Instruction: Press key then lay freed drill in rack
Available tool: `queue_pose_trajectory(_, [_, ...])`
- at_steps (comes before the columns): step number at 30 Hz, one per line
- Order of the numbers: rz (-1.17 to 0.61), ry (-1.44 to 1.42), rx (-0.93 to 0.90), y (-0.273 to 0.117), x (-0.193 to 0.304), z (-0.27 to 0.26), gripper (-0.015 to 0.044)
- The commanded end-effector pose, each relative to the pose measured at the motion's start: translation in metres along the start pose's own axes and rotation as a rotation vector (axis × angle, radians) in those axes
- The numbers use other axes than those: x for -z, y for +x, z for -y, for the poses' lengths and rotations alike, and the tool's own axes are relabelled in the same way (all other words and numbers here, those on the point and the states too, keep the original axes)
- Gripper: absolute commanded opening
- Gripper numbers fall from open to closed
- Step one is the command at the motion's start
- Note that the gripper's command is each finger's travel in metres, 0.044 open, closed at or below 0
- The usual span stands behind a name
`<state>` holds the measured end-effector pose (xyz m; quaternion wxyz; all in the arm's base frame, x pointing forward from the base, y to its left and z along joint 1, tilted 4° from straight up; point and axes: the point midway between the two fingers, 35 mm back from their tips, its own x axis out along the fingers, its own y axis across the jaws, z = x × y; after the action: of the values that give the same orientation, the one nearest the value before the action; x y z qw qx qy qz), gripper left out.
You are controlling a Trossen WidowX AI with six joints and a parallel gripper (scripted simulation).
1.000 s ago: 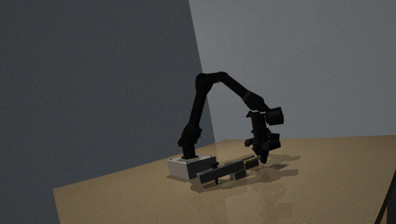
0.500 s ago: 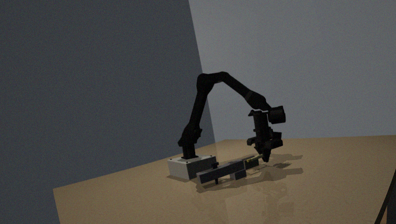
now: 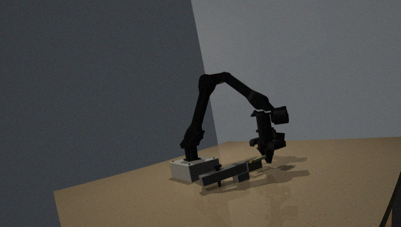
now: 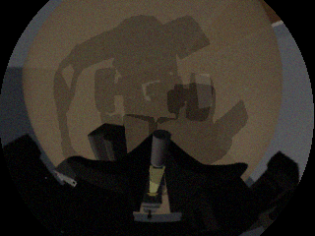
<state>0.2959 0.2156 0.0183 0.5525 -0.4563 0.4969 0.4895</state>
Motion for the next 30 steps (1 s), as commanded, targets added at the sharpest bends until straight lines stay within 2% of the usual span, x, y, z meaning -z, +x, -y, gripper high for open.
queue_pose_trajectory(1, [0.002,0.004,0.004,-0.0033,0.0001,0.0001,0.0000])
queue_pose_trajectory(30, [0.002,0.004,0.004,-0.0115,0.0019,-0.0018,0.0000])
